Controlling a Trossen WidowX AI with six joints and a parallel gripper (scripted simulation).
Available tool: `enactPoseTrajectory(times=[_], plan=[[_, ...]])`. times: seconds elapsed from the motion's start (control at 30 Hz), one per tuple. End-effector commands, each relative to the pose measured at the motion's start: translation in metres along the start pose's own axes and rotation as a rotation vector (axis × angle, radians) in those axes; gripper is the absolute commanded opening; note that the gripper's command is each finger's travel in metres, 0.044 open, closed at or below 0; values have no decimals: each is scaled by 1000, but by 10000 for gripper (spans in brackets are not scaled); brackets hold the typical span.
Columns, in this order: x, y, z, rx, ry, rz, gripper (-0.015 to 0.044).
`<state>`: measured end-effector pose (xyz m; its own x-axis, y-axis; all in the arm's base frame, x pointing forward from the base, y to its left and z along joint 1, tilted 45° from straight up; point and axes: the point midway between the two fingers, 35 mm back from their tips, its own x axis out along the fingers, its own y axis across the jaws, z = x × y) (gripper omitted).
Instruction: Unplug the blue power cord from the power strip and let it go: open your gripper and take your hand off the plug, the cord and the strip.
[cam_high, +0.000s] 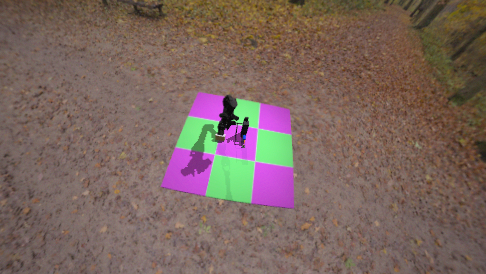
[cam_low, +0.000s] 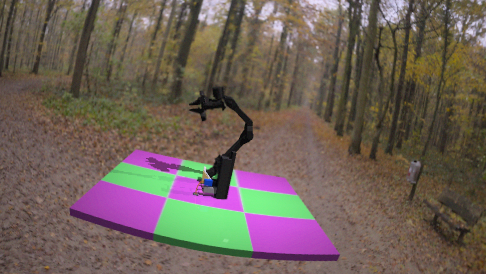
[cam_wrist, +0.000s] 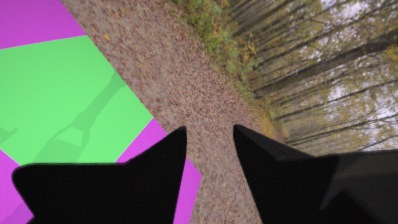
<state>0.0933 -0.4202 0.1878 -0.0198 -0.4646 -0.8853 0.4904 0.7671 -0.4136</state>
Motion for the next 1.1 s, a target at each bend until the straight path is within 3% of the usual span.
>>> enactPoseTrajectory(times=[0.0,0.17,0.37,0.53,0.7,0.8,1.07], plan=[[18,55,18,80,4,167,160],[32,139,34,214,77,403,160],[32,241,34,386,289,644,160],[19,322,17,540,575,774,160],[-3,393,-12,695,932,789,160],[-11,410,-22,738,1040,768,160],[-11,410,-22,738,1040,768,160]])
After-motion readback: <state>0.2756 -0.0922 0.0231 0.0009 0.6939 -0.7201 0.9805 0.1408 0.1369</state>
